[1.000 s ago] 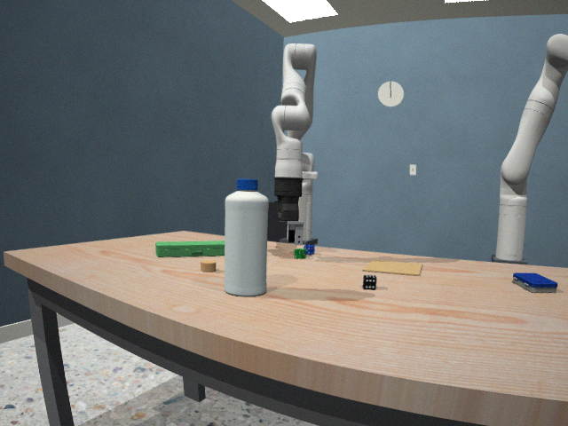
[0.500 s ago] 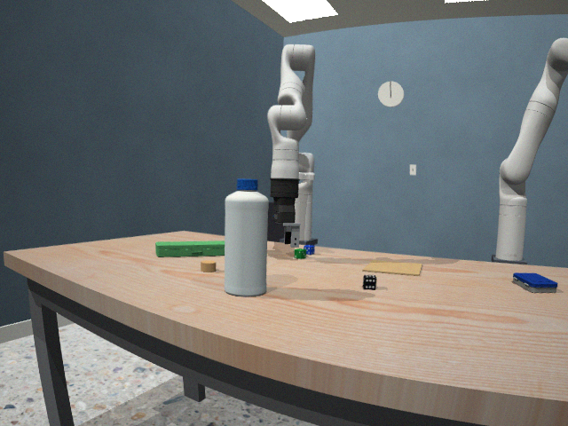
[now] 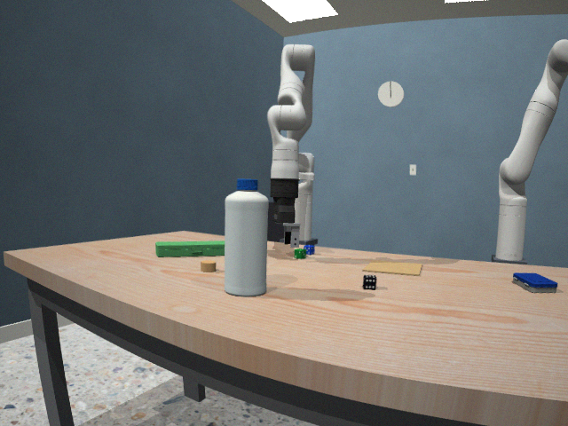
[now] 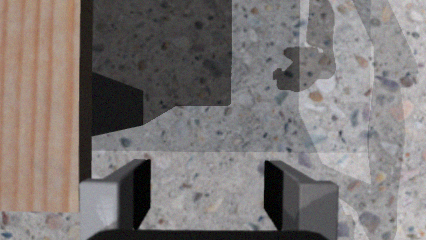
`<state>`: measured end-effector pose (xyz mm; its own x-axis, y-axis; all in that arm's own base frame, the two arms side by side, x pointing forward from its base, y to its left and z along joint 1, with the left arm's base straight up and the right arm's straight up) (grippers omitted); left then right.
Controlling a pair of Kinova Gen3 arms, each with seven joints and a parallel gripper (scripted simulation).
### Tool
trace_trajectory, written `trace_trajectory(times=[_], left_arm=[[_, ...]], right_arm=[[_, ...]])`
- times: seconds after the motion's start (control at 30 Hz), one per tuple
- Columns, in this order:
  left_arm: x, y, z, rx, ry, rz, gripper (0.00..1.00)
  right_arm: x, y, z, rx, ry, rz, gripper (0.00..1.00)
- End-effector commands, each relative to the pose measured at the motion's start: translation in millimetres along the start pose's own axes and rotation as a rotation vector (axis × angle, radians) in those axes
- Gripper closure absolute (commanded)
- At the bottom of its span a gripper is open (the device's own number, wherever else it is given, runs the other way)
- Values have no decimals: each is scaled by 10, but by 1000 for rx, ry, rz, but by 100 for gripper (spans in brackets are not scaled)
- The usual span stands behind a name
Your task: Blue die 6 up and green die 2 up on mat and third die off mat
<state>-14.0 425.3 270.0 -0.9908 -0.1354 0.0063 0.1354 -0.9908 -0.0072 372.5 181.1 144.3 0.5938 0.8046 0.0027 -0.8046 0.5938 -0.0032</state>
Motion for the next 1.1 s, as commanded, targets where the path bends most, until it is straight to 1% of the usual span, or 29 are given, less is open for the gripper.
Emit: trace_trajectory(times=[0.0,0.8,1.07], left_arm=[[-2,6,4,7,6,1,0],[-2,6,4,7,6,1,0],[-2,6,4,7,6,1,0]], right_arm=[[0,-4,2,3,3,5,0],[6,-4,2,3,3,5,0],[43,-4,1,3,3,5,0]])
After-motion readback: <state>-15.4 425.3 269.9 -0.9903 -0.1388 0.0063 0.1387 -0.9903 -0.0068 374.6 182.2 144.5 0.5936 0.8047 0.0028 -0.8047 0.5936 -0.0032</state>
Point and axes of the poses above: on each arm, the point where the finger pads meet when closed, its own z axis back along the fingers, its own x axis across the jaws, y = z × x, the point moved 9 cm from there along z, back along the fingers, and after that the axes turned 6 degrees about z, right-handed, at the moved point
